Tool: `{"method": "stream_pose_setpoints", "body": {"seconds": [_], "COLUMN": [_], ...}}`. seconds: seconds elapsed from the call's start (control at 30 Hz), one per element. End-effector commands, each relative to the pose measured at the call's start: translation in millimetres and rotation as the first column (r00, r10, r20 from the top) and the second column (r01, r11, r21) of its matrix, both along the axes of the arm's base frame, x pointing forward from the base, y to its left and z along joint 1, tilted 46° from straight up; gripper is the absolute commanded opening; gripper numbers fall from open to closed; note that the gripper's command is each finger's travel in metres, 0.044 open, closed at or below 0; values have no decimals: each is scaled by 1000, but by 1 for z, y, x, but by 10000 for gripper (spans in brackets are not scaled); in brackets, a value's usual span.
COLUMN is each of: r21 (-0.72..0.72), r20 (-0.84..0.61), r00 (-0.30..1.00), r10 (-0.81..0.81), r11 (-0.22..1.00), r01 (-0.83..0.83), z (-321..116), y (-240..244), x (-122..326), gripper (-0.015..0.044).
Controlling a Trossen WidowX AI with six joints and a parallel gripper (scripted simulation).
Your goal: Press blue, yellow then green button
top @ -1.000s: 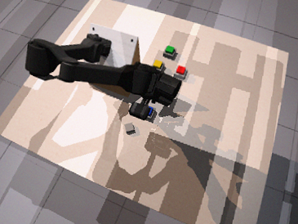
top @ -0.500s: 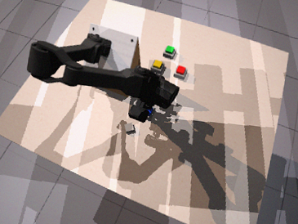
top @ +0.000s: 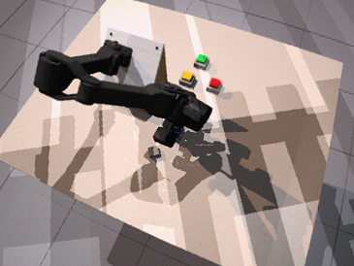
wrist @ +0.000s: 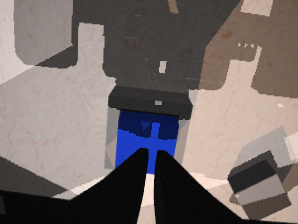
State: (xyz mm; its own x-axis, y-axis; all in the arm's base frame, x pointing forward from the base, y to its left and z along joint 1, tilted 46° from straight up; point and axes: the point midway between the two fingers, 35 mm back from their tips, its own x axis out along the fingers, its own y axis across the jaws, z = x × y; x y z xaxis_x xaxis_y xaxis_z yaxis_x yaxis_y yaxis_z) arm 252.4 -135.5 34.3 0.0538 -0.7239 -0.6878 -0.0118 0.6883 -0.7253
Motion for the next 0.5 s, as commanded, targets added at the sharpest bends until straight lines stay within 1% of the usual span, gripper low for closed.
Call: {"method": "stream_pose_setpoints", "body": {"seconds": [0.0, 0.47], "r21": [5, 3], "r20": [-14, -15], "r00": [1000, 1000], "r10": [1, 1], "r11": [1000, 1000], "r01": [-1, -1], "z": [-9, -19], "y": [-5, -16], "x": [-3, -3], "gripper": [20, 20]}}
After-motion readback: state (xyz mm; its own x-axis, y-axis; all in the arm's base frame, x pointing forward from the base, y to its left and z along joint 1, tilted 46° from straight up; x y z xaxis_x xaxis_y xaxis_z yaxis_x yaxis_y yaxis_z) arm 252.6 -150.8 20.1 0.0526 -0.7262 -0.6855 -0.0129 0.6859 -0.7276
